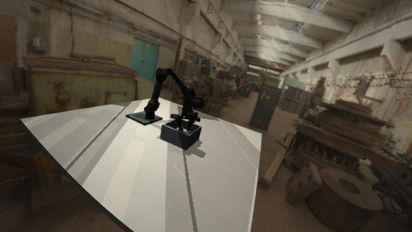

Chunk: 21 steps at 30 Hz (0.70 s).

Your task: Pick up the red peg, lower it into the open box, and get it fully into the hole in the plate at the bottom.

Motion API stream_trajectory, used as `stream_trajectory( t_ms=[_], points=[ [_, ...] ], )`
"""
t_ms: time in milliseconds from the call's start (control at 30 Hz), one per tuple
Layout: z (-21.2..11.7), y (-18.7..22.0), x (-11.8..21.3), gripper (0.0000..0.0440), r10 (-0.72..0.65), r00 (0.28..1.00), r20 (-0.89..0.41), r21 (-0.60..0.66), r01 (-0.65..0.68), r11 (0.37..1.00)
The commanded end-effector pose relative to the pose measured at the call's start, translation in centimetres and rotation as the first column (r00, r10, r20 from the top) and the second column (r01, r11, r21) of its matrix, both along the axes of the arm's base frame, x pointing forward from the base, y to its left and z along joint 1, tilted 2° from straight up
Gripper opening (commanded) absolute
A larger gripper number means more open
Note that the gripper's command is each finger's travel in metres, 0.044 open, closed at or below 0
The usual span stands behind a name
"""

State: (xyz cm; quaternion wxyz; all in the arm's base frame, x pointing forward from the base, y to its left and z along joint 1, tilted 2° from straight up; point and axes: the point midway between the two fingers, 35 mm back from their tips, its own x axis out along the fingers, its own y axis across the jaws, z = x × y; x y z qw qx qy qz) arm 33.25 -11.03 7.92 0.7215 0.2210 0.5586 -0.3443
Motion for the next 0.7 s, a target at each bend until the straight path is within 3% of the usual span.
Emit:
stream_trajectory(
  t_ms=[0, 167, 667],
  points=[
    [0.4, 0.0, 1.1, 0.0317, 0.018, 1.0, 0.005, 0.02, -0.018, 1.0],
    [1.4, 0.1, 2.8, 0.044, 0.04, 0.999, 0.029, 0.053, -0.041, 0.998],
    [5.6, 1.9, 7.9, 0.044, 0.115, 0.987, 0.11, 0.145, -0.13, 0.981]
  ],
)
